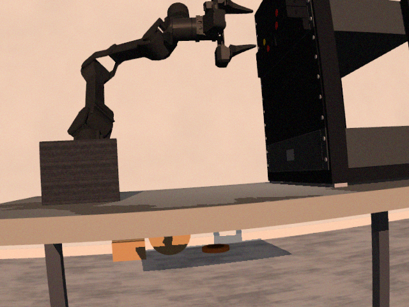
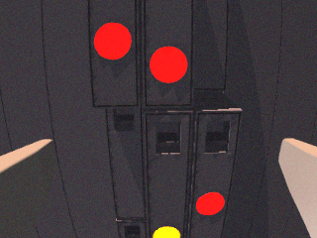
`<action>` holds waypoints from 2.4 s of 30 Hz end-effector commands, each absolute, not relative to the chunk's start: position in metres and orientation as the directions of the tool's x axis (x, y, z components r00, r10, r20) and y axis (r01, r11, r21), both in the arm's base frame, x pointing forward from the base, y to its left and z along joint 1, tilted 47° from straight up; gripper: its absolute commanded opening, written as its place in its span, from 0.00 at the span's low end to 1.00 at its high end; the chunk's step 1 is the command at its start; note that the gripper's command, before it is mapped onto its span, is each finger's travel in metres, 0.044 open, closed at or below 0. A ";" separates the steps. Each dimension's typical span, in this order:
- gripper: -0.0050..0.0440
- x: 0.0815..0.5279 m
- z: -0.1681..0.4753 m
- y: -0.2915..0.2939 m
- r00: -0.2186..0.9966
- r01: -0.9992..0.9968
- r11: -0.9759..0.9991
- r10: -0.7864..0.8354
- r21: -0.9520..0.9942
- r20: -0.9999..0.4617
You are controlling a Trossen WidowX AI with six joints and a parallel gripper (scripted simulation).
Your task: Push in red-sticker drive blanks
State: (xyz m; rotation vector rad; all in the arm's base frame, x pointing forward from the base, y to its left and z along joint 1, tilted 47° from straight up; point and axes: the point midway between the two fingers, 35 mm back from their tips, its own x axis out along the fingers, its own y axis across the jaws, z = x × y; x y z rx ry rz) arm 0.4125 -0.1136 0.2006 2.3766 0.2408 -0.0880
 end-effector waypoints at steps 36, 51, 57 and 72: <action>1.00 0.419 0.186 -0.145 0.981 0.191 -0.707 0.154 0.681 -0.116; 1.00 0.419 0.186 -0.145 0.981 0.191 -0.707 0.154 0.681 -0.116; 1.00 0.419 0.186 -0.145 0.981 0.191 -0.707 0.154 0.681 -0.116; 0.10 0.419 0.186 -0.145 0.981 0.191 -0.707 0.154 0.681 -0.116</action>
